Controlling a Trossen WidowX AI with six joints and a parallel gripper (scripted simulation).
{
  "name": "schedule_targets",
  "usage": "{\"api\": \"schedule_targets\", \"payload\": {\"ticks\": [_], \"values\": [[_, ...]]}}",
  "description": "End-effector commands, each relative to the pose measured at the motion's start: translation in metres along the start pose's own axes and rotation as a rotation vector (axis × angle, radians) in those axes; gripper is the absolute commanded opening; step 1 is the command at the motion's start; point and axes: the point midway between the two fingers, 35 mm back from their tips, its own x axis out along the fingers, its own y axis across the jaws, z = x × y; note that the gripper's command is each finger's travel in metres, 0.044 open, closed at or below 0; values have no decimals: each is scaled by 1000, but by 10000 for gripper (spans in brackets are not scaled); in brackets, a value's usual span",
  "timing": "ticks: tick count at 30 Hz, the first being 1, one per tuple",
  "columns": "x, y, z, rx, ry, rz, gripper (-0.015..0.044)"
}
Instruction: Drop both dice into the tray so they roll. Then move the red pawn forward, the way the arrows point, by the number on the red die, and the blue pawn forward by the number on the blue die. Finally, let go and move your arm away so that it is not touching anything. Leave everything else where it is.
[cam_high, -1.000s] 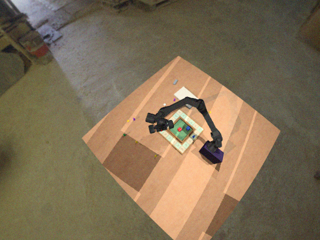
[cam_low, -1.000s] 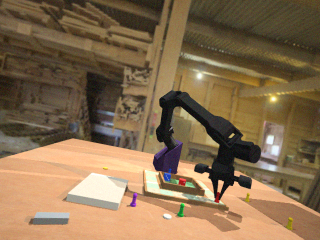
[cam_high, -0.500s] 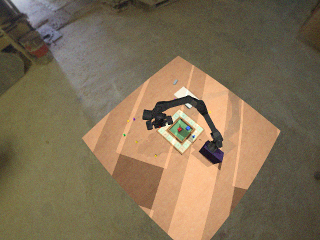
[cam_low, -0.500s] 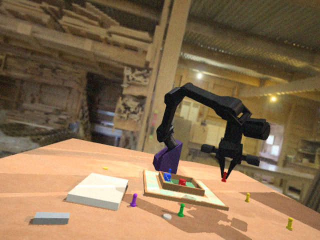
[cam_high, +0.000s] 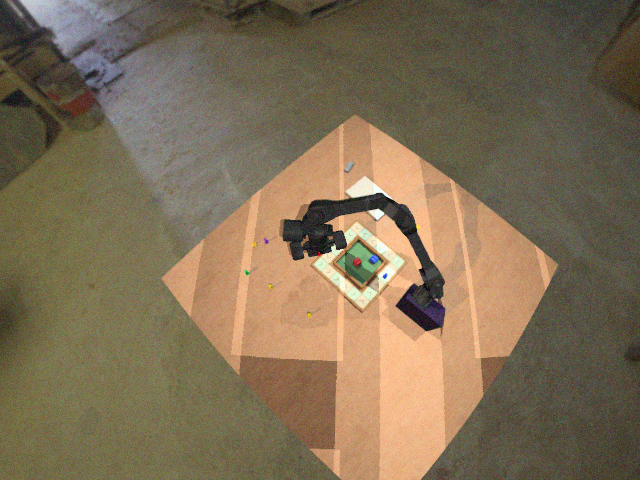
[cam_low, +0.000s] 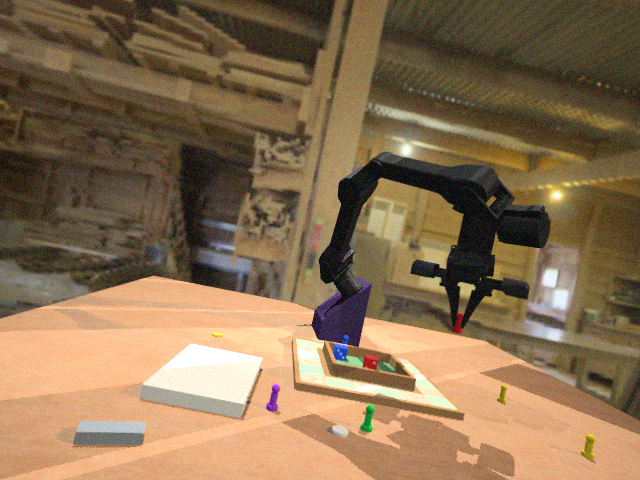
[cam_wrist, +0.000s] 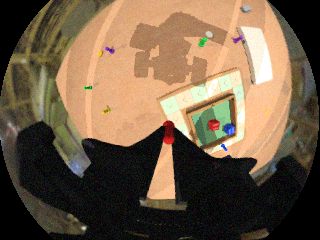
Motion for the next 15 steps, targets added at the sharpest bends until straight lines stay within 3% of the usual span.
{"api": "schedule_targets", "payload": {"ticks": [1,15], "values": [[0,-4,-10,2,5,3,0],[9,-23,-43,0,7,4,0]]}}
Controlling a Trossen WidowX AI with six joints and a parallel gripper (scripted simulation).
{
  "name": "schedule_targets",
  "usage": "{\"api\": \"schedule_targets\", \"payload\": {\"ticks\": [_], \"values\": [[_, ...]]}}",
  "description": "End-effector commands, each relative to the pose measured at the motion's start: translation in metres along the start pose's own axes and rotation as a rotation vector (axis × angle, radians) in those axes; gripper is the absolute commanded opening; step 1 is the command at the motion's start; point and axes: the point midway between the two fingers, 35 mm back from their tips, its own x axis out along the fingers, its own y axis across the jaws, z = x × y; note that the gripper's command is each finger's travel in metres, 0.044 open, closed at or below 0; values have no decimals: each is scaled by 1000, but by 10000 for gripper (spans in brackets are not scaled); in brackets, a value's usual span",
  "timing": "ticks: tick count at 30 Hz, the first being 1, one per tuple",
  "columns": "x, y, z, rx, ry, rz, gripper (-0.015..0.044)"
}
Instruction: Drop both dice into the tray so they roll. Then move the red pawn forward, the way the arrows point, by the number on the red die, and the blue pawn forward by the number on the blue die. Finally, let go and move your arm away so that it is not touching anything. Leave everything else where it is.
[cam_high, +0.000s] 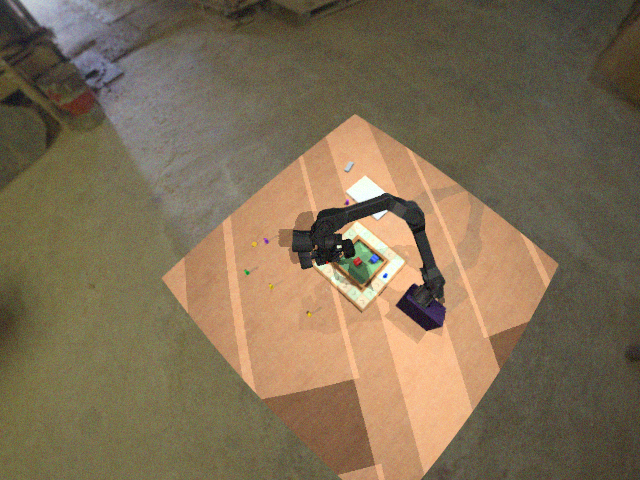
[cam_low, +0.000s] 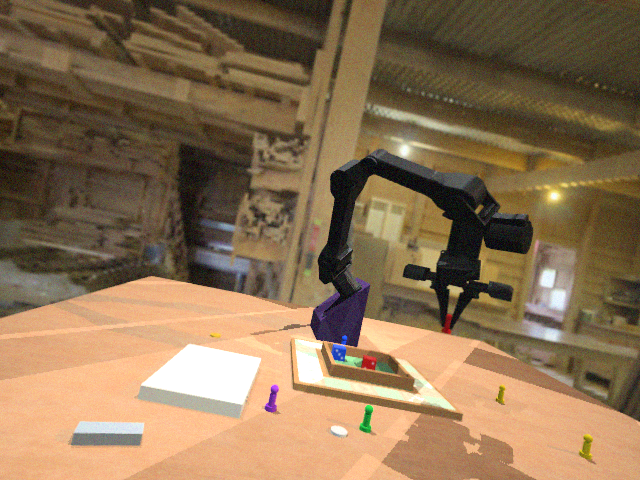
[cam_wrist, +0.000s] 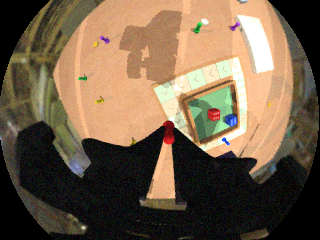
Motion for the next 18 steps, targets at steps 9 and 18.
{"api": "schedule_targets", "payload": {"ticks": [9,18], "values": [[8,-21,-29,3,5,5,0],[17,-40,-51,-4,9,5,0]]}}
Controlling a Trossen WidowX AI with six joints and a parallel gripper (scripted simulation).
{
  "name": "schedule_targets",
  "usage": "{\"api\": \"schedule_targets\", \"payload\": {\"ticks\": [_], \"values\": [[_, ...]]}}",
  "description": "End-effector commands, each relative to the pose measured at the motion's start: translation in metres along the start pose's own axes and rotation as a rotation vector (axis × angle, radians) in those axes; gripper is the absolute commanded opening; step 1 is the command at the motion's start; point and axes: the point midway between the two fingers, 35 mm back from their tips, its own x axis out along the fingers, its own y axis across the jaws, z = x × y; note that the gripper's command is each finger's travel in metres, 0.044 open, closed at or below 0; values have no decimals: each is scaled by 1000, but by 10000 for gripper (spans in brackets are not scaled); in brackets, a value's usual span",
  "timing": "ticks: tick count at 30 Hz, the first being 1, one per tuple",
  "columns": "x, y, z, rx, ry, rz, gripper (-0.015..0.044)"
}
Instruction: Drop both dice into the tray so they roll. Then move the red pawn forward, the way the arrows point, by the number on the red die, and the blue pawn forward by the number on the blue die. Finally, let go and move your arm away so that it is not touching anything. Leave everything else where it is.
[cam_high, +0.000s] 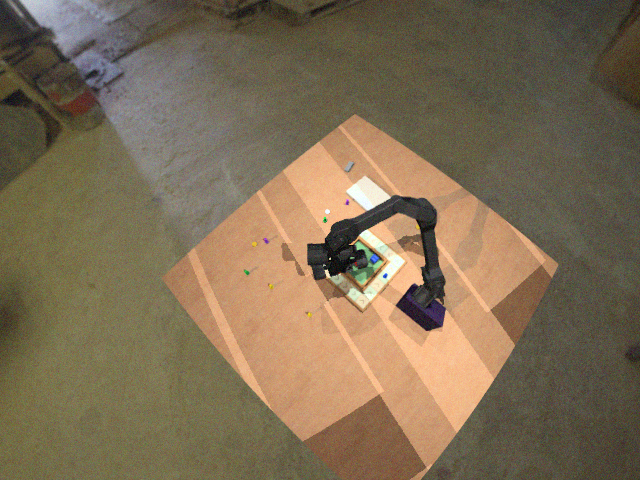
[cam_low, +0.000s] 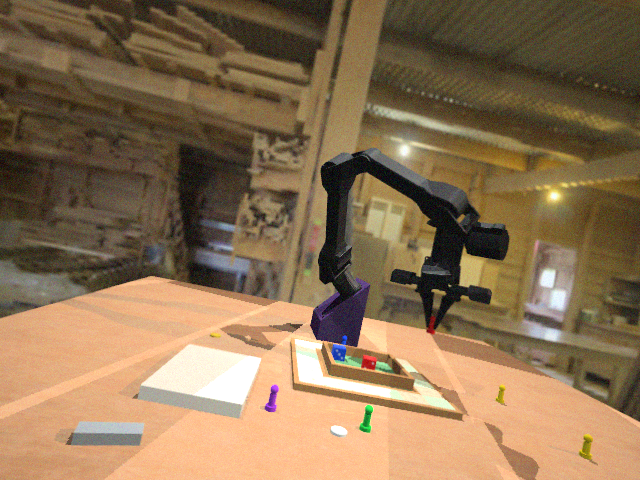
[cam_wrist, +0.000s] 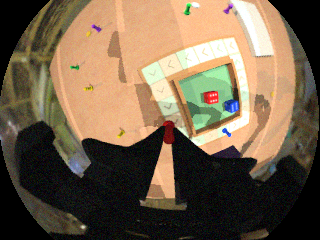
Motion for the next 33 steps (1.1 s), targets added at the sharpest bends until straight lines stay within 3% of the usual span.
{"api": "schedule_targets", "payload": {"ticks": [1,33], "values": [[3,-9,-10,2,5,4,0],[46,-97,-83,4,3,-5,0]]}}
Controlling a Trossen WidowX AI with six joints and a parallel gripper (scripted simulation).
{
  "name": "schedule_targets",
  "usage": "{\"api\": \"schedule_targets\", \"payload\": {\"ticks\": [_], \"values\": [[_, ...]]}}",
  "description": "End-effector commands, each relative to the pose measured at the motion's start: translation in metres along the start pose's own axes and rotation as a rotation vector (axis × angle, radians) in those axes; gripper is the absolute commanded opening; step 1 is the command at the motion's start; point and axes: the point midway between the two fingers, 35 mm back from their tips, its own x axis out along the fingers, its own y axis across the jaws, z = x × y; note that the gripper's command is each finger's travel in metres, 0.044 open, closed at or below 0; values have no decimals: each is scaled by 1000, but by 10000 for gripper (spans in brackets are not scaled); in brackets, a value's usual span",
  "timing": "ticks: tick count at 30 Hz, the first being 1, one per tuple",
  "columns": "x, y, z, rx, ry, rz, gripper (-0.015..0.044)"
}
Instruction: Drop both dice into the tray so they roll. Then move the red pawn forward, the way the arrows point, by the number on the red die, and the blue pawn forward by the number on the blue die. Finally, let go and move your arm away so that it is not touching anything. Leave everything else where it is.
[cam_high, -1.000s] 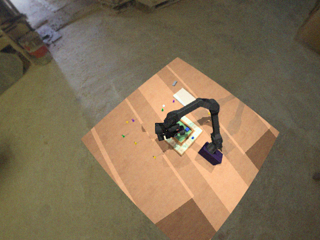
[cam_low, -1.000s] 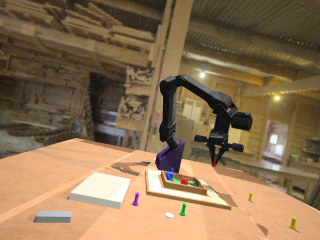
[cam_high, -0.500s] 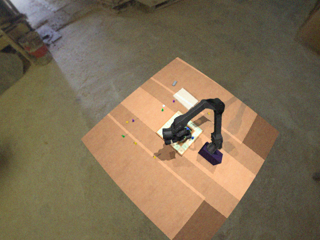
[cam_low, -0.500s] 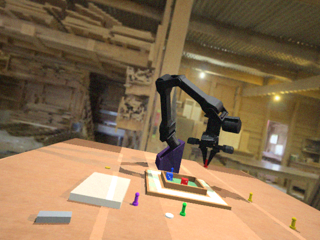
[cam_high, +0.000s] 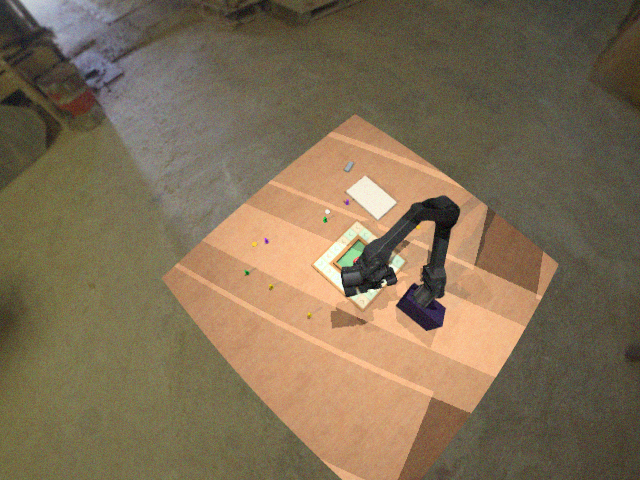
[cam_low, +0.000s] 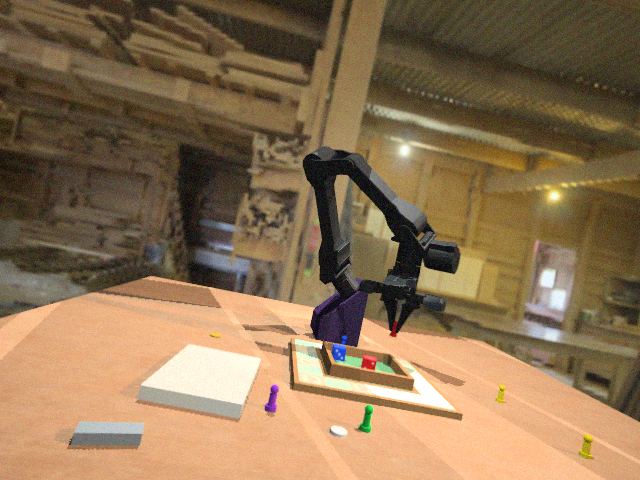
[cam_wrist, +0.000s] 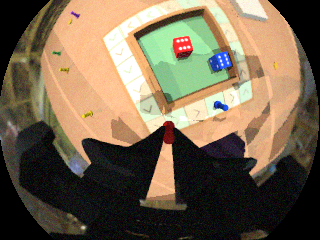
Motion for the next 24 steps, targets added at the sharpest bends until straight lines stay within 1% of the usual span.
{"api": "schedule_targets", "payload": {"ticks": [1,8,16,24], "values": [[5,-12,-9,6,3,2,0],[14,-20,-14,7,2,1,0],[44,-21,-14,7,1,-1,0],[48,-21,-14,7,1,-1,0]]}}
